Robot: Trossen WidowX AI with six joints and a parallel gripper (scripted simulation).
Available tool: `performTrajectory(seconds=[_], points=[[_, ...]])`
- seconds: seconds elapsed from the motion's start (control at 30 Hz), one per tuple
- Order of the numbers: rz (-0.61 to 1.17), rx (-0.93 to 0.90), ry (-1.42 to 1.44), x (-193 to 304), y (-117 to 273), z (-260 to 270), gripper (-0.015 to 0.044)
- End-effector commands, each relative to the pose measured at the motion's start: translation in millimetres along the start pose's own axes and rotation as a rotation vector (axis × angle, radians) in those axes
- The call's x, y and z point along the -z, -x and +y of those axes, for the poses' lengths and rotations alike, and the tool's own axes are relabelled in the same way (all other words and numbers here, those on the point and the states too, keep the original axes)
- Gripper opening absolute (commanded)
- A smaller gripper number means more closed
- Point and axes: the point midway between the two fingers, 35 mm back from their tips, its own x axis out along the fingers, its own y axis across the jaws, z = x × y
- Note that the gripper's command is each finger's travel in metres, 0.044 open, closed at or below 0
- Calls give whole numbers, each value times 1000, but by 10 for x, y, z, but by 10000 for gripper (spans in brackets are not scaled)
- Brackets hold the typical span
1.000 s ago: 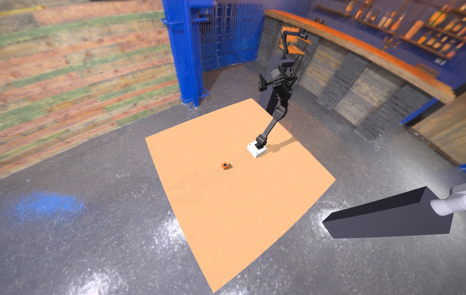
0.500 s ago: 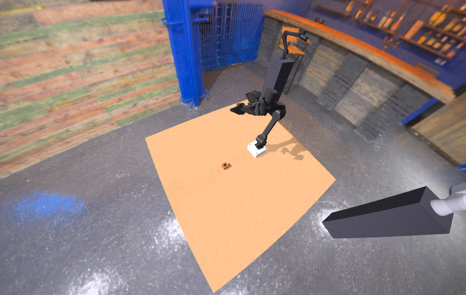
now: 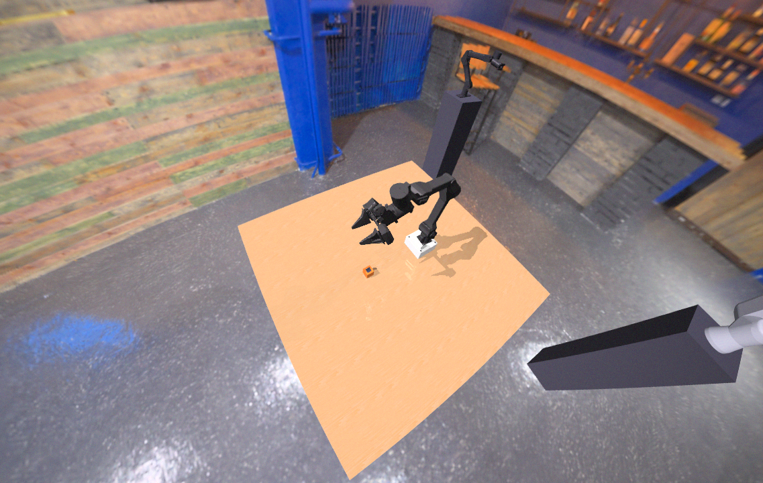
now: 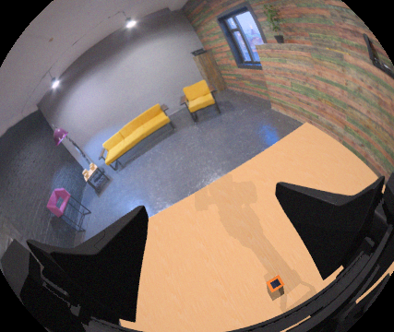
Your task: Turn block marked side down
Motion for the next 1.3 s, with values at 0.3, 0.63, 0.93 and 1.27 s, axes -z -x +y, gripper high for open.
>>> performTrajectory(seconds=[0.3,0.63,0.93,1.27], points=[[714,148,291,1702,-752,-736,440],[1185,143,377,2639,-637,-1203,440],[1185,144,378,2951,-737,-1336,440],[1185,144,378,3134,-807,-1407,440]])
